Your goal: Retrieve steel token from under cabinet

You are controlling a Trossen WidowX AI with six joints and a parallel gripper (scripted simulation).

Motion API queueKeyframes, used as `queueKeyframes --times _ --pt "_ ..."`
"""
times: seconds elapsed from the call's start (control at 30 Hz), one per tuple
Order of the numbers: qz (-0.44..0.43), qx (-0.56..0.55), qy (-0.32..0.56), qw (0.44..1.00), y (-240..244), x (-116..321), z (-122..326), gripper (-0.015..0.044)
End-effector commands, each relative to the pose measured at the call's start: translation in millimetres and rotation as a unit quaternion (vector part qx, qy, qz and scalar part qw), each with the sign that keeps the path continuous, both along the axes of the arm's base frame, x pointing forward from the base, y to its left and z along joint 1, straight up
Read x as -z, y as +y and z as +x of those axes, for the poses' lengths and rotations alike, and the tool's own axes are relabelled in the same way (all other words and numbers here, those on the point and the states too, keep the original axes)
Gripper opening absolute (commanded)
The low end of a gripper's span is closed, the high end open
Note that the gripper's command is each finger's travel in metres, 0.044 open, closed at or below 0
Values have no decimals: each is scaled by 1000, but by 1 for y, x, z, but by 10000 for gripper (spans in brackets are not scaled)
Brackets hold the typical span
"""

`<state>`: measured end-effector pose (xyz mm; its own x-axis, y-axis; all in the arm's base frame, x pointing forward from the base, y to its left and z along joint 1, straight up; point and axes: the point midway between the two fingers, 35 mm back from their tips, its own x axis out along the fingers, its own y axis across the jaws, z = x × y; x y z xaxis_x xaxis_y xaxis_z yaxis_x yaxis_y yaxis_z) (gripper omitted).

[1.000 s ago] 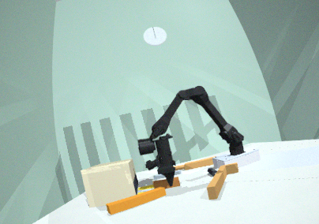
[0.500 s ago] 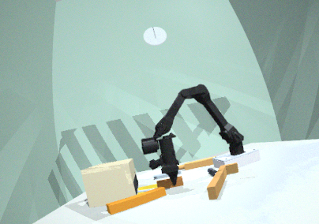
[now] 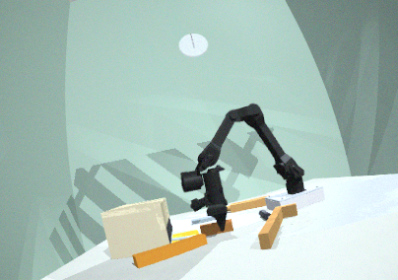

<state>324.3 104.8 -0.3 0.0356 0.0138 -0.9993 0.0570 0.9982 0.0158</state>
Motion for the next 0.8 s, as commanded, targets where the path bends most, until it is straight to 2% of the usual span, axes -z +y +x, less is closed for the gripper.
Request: queueKeyframes --times 0.0,0.77 --pt "0 1 2 1000 0 1 -6 0" --pt "0 1 3 1000 3 2 -32 0"
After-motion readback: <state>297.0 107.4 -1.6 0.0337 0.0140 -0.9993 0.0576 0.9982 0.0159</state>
